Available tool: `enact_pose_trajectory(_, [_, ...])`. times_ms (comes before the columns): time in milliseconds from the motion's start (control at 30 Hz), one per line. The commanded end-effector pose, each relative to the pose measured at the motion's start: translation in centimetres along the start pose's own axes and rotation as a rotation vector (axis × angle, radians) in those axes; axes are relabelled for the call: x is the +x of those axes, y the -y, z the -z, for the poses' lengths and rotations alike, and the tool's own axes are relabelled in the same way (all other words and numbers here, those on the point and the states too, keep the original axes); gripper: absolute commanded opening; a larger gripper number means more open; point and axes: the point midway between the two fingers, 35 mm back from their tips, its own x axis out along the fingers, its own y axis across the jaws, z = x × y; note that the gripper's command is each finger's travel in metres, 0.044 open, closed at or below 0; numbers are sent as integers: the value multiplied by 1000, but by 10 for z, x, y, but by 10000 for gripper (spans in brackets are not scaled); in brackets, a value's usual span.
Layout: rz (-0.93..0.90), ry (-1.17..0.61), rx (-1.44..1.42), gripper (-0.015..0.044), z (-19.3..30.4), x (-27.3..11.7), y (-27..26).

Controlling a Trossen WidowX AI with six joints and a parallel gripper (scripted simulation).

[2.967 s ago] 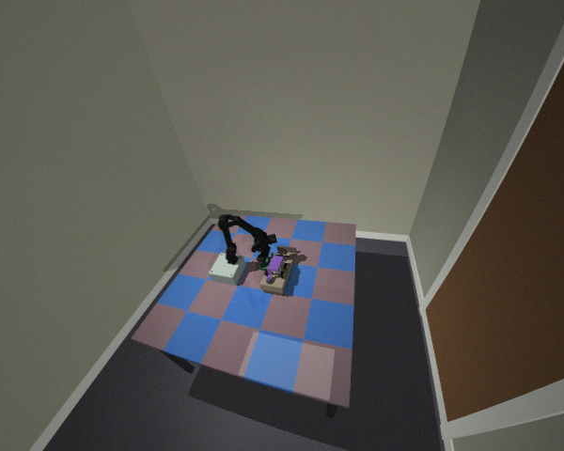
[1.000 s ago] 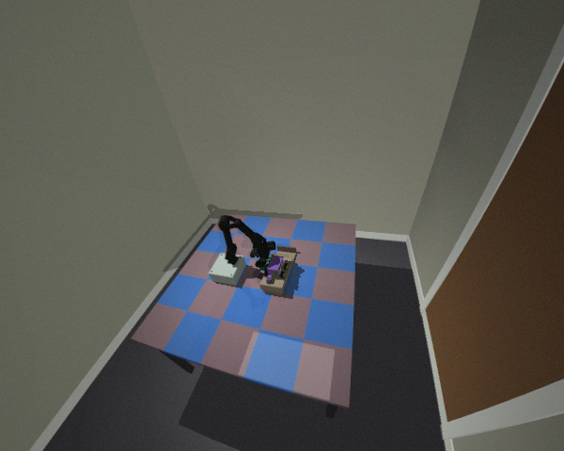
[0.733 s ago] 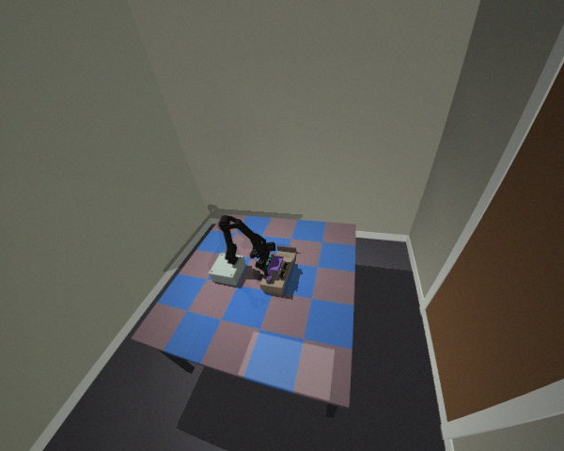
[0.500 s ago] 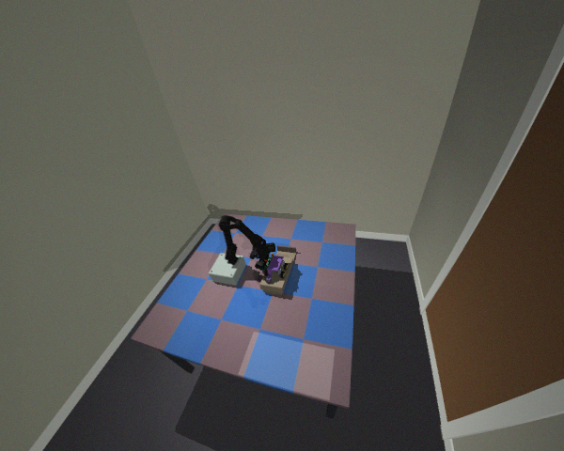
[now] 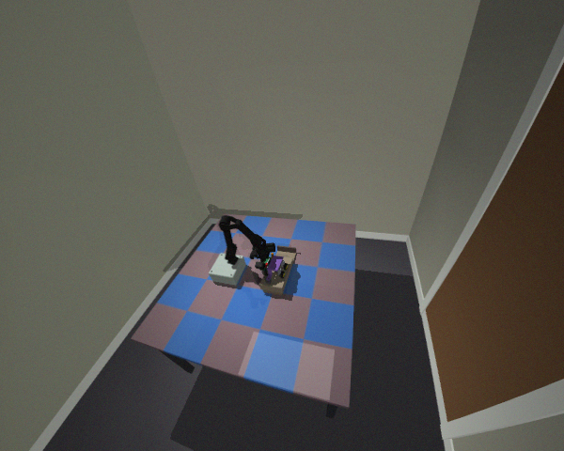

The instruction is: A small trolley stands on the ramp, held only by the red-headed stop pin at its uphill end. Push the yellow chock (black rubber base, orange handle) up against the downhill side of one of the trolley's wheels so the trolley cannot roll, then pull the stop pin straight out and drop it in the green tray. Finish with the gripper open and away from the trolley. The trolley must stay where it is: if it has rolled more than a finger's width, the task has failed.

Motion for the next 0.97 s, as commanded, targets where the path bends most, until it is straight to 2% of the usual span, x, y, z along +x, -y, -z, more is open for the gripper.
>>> enact_pose_trajectory(0, [1,-4,-1,340,1,-8,2])
enact_pose_trajectory(167, [1,-4,-2,340,-2,-24,3])
enact_pose_trajectory(300, [1,-4,-3,440,-2,-34,5])
enact_pose_trajectory(933, [1,-5,-3,440,1,-87,14])
